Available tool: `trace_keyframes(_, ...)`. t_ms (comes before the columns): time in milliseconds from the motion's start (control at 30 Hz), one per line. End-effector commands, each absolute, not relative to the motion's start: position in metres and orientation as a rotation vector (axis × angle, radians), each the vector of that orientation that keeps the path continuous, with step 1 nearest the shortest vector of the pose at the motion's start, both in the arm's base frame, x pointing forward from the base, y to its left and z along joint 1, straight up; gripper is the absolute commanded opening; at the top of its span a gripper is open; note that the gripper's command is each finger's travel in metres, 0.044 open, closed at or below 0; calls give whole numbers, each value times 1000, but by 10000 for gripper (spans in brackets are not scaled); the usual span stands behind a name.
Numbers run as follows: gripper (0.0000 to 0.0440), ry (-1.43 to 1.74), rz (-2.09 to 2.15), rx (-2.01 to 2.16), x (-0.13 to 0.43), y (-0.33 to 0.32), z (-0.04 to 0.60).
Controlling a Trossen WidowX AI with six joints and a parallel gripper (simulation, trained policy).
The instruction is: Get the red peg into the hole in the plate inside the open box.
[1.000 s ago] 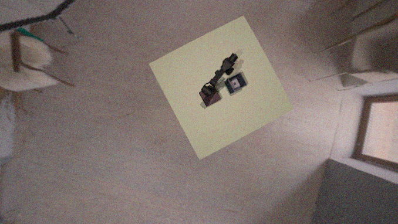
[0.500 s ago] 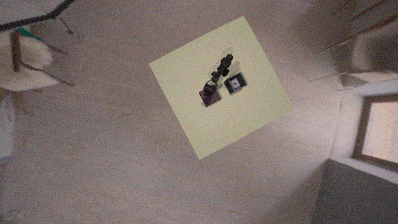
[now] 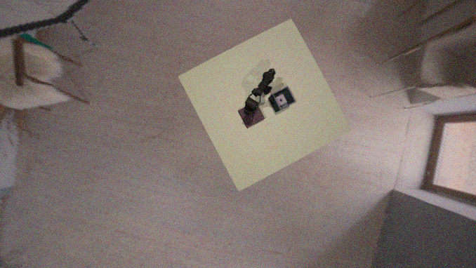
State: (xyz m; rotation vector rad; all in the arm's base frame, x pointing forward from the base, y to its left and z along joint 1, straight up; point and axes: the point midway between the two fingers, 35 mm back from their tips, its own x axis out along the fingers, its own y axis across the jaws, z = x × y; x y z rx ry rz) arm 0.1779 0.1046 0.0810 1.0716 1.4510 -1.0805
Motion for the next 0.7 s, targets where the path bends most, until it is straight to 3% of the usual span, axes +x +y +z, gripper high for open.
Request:
trace_keyframes(0, 439, 1440, -1101, 1063, 177, 102, 70)
trace_keyframes(433, 389, 1405, -1130, 1061, 176, 96, 34)
trace_keyframes(533, 341, 1401, -1124, 1066, 177, 97, 27)
trace_keyframes(667, 241, 1407, -1110, 1066, 181, 100, 18)
